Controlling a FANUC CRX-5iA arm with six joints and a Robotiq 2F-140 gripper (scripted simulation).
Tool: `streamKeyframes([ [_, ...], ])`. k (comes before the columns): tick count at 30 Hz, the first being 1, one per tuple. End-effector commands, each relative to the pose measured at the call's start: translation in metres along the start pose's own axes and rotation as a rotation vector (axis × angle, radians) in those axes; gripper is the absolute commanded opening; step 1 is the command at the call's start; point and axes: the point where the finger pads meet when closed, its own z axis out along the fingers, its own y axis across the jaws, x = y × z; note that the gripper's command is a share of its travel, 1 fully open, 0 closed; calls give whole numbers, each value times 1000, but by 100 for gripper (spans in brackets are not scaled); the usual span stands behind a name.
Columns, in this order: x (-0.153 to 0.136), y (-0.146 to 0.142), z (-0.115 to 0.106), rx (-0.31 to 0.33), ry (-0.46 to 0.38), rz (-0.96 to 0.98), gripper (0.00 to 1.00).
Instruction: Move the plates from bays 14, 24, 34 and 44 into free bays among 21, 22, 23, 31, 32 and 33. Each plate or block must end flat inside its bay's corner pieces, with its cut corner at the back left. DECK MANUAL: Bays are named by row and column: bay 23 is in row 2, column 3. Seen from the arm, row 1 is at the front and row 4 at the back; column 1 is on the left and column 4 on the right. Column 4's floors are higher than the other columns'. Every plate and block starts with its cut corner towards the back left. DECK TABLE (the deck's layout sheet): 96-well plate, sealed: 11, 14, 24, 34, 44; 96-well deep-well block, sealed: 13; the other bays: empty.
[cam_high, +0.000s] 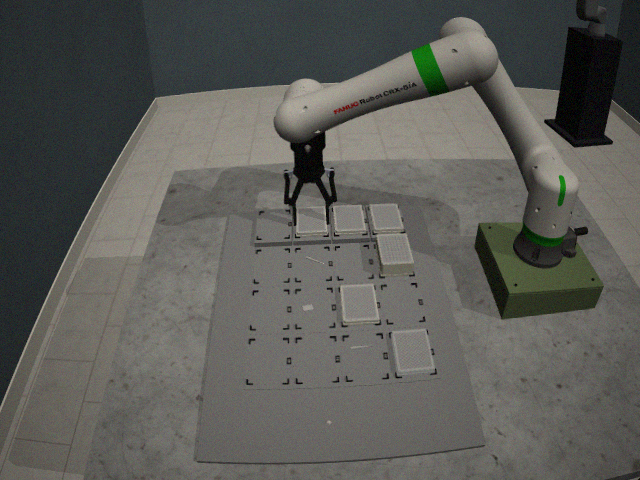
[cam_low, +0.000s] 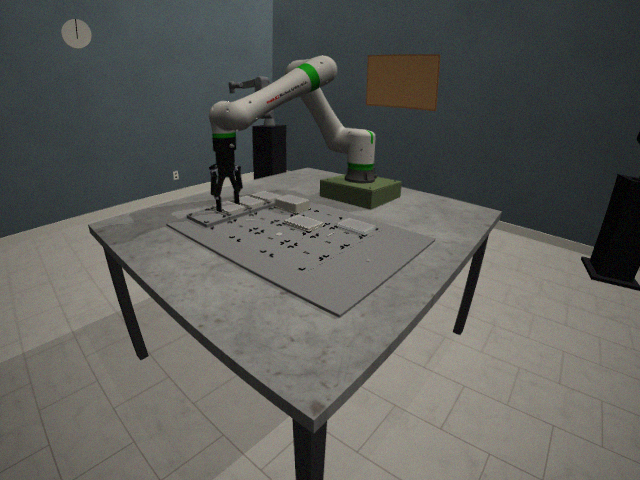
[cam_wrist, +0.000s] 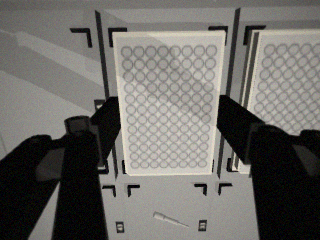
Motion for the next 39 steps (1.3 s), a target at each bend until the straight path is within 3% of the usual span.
streamKeyframes([
  [1, 0, -1, -1, 2, 1, 0, 10],
  [39, 0, -1, -11, 2, 1, 0, 10],
])
